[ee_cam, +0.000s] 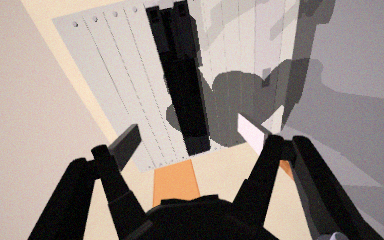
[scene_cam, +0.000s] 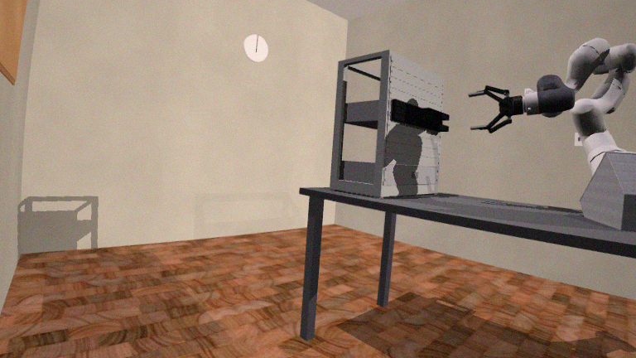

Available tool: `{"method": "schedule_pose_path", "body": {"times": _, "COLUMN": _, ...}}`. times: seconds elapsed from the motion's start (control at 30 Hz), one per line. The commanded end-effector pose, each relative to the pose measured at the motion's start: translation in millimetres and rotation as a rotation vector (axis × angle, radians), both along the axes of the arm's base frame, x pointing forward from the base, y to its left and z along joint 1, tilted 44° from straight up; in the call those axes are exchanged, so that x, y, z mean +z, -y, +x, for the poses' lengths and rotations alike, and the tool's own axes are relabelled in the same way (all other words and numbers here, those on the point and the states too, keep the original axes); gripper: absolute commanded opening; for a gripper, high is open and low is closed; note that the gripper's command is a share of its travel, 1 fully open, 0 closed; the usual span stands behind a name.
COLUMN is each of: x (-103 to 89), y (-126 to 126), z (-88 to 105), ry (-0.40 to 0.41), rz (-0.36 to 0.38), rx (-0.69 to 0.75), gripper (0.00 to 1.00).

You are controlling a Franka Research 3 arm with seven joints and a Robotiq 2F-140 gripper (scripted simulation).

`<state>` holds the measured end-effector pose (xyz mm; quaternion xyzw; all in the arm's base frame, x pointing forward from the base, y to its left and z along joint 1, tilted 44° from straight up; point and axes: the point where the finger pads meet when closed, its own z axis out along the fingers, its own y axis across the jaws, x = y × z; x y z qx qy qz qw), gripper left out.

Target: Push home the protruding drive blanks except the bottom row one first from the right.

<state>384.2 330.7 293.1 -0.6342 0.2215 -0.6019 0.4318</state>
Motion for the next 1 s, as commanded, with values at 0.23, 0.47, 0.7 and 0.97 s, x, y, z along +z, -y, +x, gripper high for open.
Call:
{"method": "schedule_pose_path", "body": {"times": 0.23, "x": 0.1, "y": 0, "z": 0.0, "ry": 0.0, "rz": 0.0, "rx": 0.0, "gripper": 1.0}}
{"method": "schedule_pose_path", "body": {"times": 0.47, "x": 0.1, "y": 0, "z": 0.1, "ry": 0.001, "rz": -0.003, "rx": 0.0, "gripper": 1.0}}
{"method": "schedule_pose_path", "body": {"times": 0.7, "x": 0.4, "y": 0, "z": 0.5, "ry": 0.008, "rz": -0.02, "rx": -0.003, "gripper": 1.0}}
{"method": "schedule_pose_path", "body": {"times": 0.97, "x": 0.9, "y": 1, "z": 1.3, "ry": 0.019, "rz": -0.052, "rx": -0.007, "gripper": 1.0}}
